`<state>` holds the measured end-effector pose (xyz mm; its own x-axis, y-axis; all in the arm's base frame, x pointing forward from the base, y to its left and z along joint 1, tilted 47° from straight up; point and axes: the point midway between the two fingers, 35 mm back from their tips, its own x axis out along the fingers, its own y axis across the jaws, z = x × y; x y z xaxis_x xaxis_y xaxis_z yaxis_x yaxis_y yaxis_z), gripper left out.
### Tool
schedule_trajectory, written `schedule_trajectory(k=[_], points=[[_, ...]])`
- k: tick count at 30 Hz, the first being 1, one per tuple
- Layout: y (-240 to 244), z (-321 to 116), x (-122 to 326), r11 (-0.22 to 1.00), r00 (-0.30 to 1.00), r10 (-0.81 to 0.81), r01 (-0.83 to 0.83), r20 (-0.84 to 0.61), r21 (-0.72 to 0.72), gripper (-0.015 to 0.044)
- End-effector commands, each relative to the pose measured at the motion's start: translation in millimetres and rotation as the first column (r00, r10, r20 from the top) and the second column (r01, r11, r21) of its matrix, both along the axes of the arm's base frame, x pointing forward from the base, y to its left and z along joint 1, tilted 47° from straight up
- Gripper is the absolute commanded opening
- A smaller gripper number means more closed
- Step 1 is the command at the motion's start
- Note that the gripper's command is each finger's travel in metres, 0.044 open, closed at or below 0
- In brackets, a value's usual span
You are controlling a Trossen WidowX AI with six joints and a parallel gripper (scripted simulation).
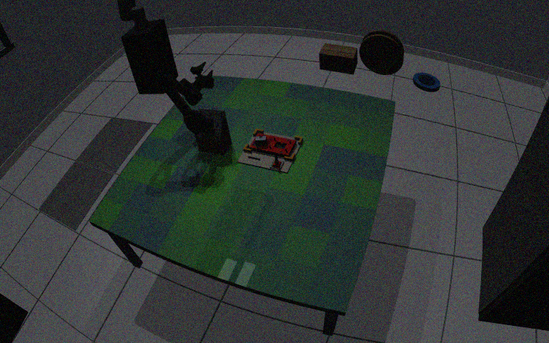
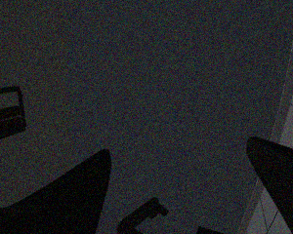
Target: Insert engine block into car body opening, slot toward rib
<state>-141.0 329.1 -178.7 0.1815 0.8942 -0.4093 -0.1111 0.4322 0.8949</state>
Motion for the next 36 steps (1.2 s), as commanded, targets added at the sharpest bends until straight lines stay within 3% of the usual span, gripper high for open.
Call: schedule_trajectory(k=[1, 21, 36], points=[[0, 0, 0, 1.0, 1.0, 0.0, 0.0, 0.0, 0.0, 0.0426], [29, -8, 104, 0.931, 0.876, 0.041, 0.141, 0.481, -0.336, 0.044], [24, -6, 193, 0.747, 0.745, 0.228, 0.279, 0.627, -0.604, 0.044]])
